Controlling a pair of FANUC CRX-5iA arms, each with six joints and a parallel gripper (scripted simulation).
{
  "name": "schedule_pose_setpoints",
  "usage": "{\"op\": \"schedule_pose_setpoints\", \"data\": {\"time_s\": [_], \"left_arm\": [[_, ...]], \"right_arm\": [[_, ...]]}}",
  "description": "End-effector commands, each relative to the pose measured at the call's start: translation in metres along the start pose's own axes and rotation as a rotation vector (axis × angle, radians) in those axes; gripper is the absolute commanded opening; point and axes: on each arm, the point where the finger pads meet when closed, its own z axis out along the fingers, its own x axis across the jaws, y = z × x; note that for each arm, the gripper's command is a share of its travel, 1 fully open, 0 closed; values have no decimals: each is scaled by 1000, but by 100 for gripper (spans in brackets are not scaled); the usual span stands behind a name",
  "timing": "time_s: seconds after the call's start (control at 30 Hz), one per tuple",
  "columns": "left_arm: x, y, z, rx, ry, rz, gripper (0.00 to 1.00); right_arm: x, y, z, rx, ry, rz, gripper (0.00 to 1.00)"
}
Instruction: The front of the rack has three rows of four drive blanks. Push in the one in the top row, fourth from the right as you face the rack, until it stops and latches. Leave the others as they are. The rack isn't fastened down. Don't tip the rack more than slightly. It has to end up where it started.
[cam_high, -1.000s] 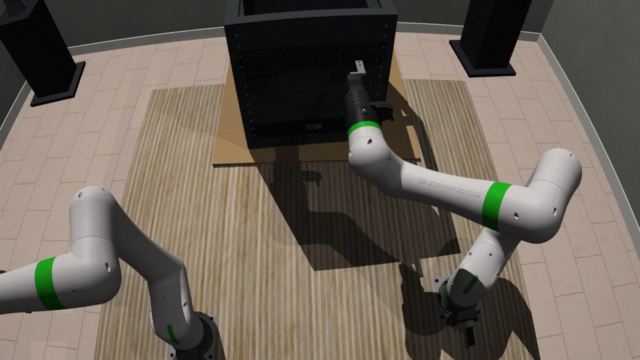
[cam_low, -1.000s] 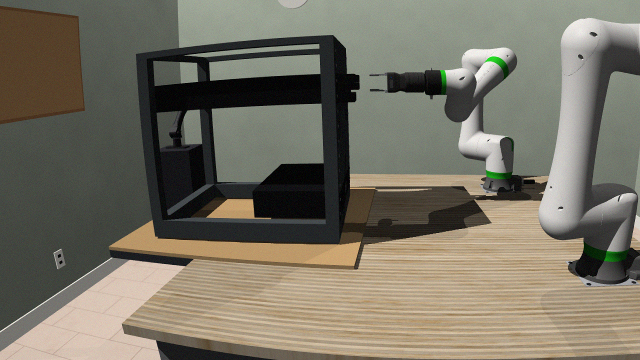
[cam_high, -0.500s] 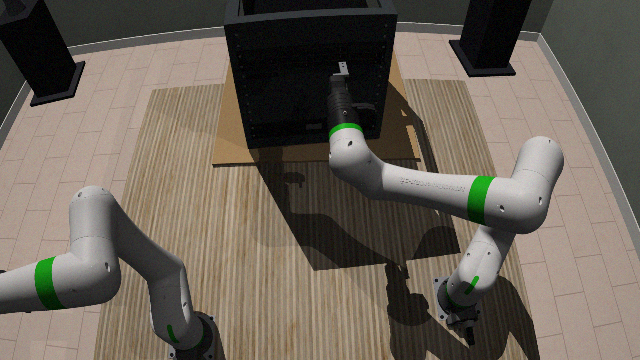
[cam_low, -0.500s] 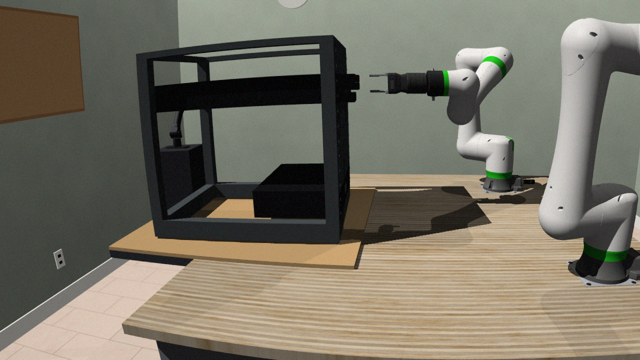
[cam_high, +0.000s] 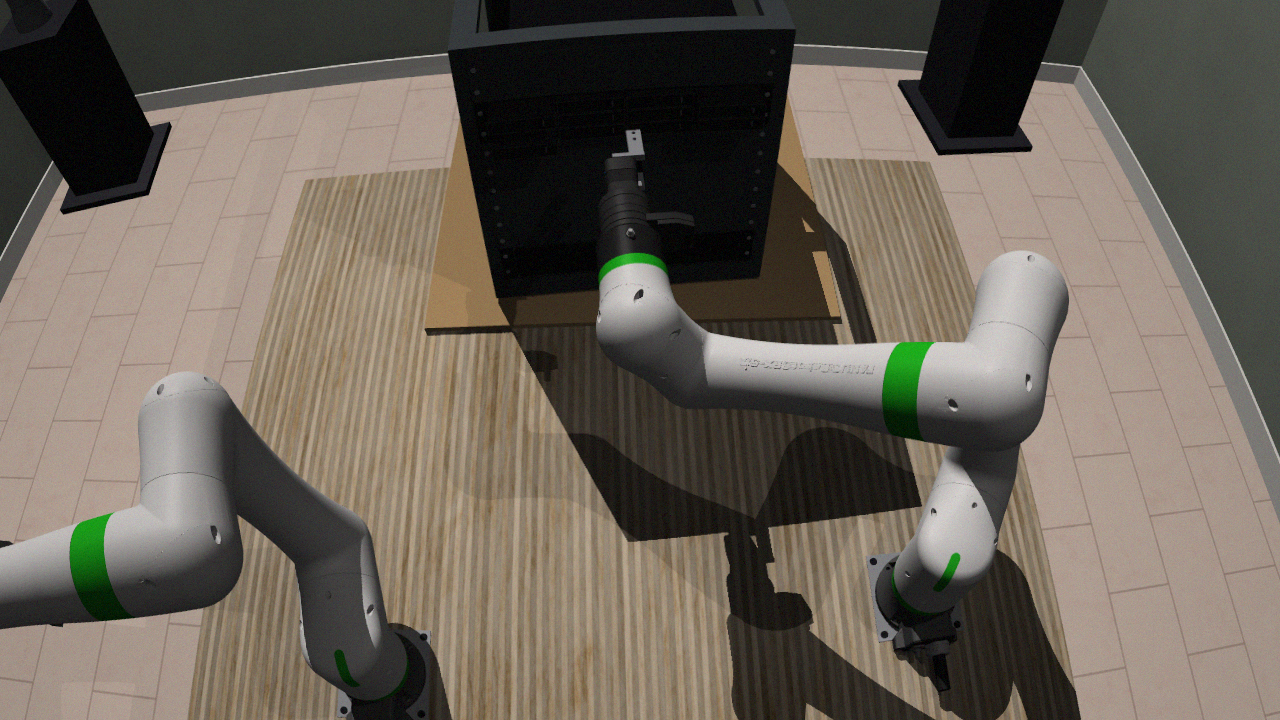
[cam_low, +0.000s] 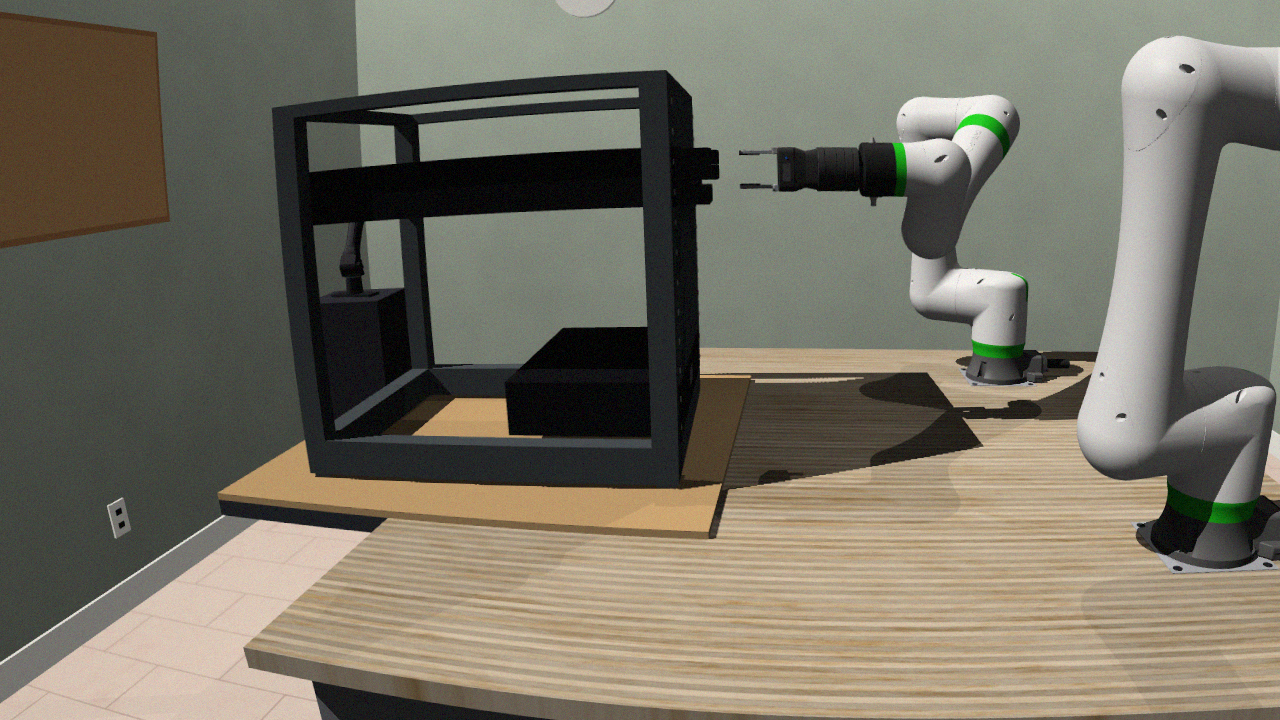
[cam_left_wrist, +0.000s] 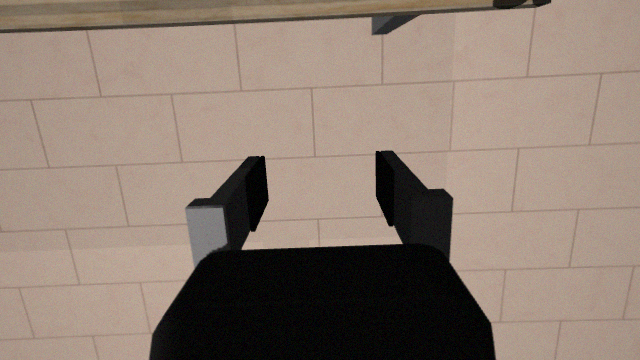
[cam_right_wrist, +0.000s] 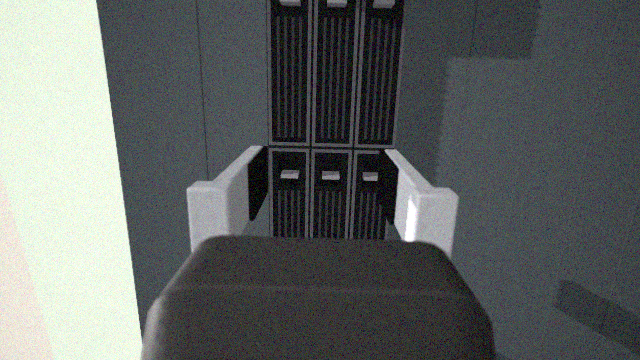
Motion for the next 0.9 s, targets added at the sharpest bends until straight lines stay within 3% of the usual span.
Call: {"op": "schedule_pose_setpoints", "data": {"time_s": [0.0,0.27,0.87], "left_arm": [[0,0,-1,-2,0,0,100],[0,0,-1,-2,0,0,100],[0,0,-1,-2,0,0,100]], "right_arm": [[-1,30,1,3,-1,2,100],[1,81,1,3,-1,2,100],[4,150,2,3,-1,2,100]]}}
